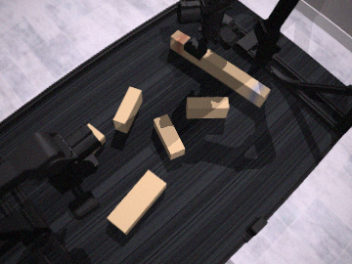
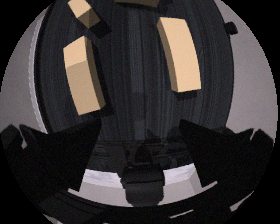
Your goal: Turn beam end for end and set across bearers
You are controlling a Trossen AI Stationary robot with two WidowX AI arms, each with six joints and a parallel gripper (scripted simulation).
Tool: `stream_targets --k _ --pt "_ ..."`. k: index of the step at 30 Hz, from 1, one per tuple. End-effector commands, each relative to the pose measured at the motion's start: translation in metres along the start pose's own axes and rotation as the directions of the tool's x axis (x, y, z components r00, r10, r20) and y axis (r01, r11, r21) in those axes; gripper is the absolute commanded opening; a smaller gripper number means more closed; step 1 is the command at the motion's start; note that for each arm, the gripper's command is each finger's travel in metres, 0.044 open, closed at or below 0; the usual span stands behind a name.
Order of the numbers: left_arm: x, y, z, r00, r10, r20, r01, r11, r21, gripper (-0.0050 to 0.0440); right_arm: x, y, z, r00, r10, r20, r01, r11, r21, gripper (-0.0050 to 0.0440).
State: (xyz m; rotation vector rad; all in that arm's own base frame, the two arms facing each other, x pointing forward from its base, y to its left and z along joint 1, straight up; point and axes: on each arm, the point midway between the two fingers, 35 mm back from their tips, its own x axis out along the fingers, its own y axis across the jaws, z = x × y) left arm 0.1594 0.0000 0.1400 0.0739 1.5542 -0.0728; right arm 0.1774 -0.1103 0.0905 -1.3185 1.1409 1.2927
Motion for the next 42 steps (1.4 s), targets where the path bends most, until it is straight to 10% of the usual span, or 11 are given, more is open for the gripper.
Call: stream_targets --k 1,35,42 --pt "-0.001 0.000 -0.002 1.000 -0.001 -0.015 0.002 1.000 0.005 0.0440 0.000 0.001 -0.001 1.000 0.012 0.010 -0.012 1.000 -0.016 0.0410" --pt "-0.001 0.000 -0.002 1.000 -0.001 -0.015 0.002 1.000 0.005 0.0440 0.068 0.003 0.001 1.000 0.012 0.010 -0.012 1.000 -0.016 0.0410" --pt "-0.001 0.000 -0.002 1.000 -0.001 -0.015 0.002 1.000 0.005 0.0440 0.068 0.003 0.001 1.000 0.012 0.010 -0.012 1.000 -0.016 0.0242"
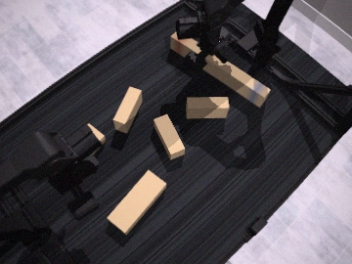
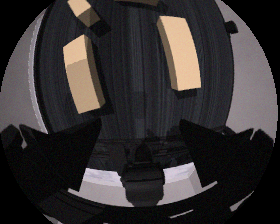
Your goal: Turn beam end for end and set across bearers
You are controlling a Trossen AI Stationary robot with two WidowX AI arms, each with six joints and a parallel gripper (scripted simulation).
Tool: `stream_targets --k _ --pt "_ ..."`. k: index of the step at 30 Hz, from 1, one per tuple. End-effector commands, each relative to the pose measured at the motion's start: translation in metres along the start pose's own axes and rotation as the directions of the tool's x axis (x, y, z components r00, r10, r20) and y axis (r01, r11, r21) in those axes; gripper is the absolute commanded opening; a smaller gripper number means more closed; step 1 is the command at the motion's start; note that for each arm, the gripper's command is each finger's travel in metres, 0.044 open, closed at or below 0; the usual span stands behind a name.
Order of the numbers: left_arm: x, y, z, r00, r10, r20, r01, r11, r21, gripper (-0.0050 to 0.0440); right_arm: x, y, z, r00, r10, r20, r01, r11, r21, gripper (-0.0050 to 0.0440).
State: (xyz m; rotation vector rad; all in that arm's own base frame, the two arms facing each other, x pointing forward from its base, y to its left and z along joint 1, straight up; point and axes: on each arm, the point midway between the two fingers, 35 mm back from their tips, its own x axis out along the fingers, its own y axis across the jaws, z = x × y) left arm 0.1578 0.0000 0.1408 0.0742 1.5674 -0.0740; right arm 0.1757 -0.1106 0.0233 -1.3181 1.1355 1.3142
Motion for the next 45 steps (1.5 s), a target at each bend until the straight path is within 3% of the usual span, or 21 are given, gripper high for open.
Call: stream_targets --k 1,4,21,26,45 --pt "0.000 0.000 0.000 1.000 0.000 -0.002 0.000 1.000 0.004 0.0440 0.001 0.001 0.000 1.000 0.002 0.001 -0.002 1.000 -0.002 0.0242" --pt "0.000 0.000 0.000 1.000 0.000 -0.002 0.000 1.000 0.004 0.0440 0.001 0.001 0.000 1.000 0.002 0.001 -0.002 1.000 -0.002 0.0242" --pt "0.000 0.000 0.000 1.000 0.000 -0.002 0.000 1.000 0.004 0.0440 0.001 0.001 0.000 1.000 0.002 0.001 -0.002 1.000 -0.002 0.0125" --pt "0.000 0.000 0.000 1.000 0.000 -0.002 0.000 1.000 0.004 0.0440 -0.006 0.000 0.000 1.000 0.002 0.001 -0.002 1.000 -0.002 0.0005" --pt "0.000 0.000 0.000 1.000 0.000 -0.002 0.000 1.000 0.004 0.0440 -0.038 0.005 0.004 1.000 0.002 0.001 -0.002 1.000 -0.002 0.0000"
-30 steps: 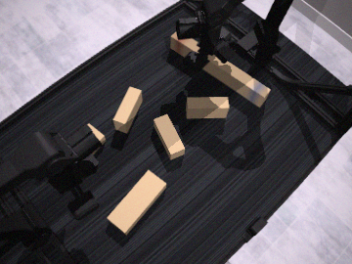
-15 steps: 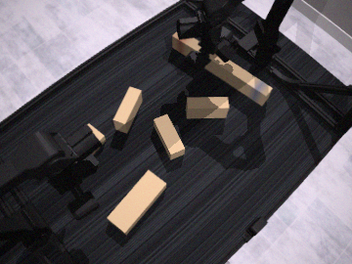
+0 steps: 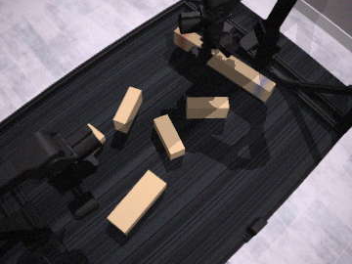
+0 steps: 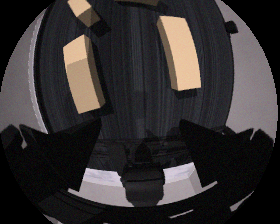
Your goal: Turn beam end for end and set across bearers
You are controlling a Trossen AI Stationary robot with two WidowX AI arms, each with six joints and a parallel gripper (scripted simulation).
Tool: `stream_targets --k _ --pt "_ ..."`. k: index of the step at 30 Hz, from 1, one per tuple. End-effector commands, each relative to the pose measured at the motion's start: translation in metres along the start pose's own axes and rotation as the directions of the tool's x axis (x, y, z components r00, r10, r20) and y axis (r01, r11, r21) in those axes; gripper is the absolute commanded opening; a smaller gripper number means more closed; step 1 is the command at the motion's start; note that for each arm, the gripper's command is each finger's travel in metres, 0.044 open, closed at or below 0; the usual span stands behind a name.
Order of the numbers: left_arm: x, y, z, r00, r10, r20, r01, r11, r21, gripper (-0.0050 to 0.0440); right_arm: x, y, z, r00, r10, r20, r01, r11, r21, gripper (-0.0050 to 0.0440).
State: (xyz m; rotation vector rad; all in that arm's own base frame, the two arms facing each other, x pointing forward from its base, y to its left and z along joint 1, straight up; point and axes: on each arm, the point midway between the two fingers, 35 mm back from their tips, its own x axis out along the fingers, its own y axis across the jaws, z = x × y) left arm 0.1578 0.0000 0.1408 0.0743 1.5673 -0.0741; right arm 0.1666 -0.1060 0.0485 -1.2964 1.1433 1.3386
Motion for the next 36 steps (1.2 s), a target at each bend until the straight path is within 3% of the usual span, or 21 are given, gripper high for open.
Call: stream_targets --k 1,36 --pt "0.000 0.000 0.000 1.000 0.000 -0.002 0.000 1.000 0.004 0.0440 -0.015 -0.002 -0.002 1.000 -0.021 -0.014 0.021 1.000 -0.002 0.0000" --pt "0.000 0.000 0.000 1.000 0.000 -0.002 0.000 1.000 0.004 0.0440 -0.057 -0.006 -0.004 1.000 -0.021 -0.014 0.021 1.000 -0.002 0.0000"
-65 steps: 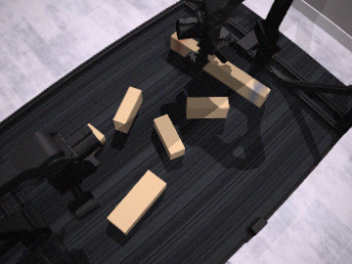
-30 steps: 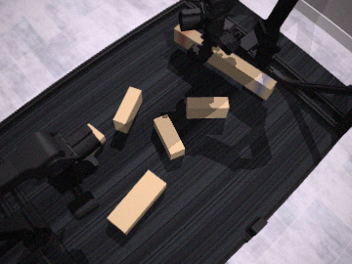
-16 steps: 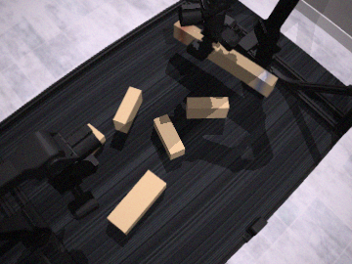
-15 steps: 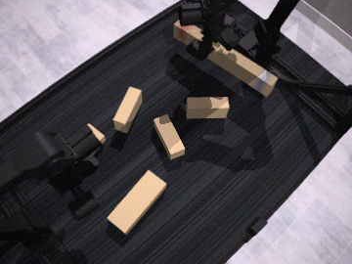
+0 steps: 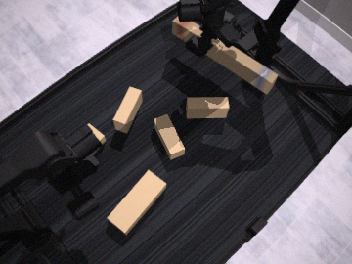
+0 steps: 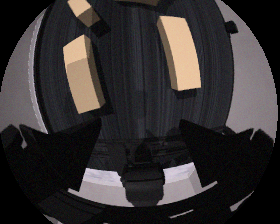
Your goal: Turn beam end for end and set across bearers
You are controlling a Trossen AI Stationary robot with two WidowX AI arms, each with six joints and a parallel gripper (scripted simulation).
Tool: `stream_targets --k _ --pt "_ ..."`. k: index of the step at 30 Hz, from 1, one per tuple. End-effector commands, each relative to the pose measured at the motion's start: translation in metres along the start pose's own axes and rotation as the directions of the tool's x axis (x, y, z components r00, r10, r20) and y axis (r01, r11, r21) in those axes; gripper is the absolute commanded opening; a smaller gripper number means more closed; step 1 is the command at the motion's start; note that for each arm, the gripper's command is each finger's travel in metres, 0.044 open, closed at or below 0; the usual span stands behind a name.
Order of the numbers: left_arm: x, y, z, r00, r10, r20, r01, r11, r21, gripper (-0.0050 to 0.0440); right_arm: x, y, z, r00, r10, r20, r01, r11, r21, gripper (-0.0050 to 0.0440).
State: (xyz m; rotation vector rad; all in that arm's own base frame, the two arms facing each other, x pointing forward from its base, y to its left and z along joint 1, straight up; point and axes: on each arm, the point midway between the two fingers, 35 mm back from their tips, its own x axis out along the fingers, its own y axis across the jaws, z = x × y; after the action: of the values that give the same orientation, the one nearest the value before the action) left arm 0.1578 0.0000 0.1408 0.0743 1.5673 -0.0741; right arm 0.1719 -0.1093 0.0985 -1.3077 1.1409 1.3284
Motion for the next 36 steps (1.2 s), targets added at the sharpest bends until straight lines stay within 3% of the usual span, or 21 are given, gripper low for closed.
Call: stream_targets --k 1,36 --pt "0.000 0.000 0.000 1.000 0.000 -0.002 0.000 1.000 0.004 0.0440 -0.007 -0.001 -0.001 1.000 -0.011 -0.006 0.011 1.000 -0.001 0.0000" --pt "0.000 0.000 0.000 1.000 0.000 -0.002 0.000 1.000 0.004 0.0440 -0.010 -0.011 -0.006 1.000 -0.011 -0.006 0.012 0.988 0.154 0.0000"
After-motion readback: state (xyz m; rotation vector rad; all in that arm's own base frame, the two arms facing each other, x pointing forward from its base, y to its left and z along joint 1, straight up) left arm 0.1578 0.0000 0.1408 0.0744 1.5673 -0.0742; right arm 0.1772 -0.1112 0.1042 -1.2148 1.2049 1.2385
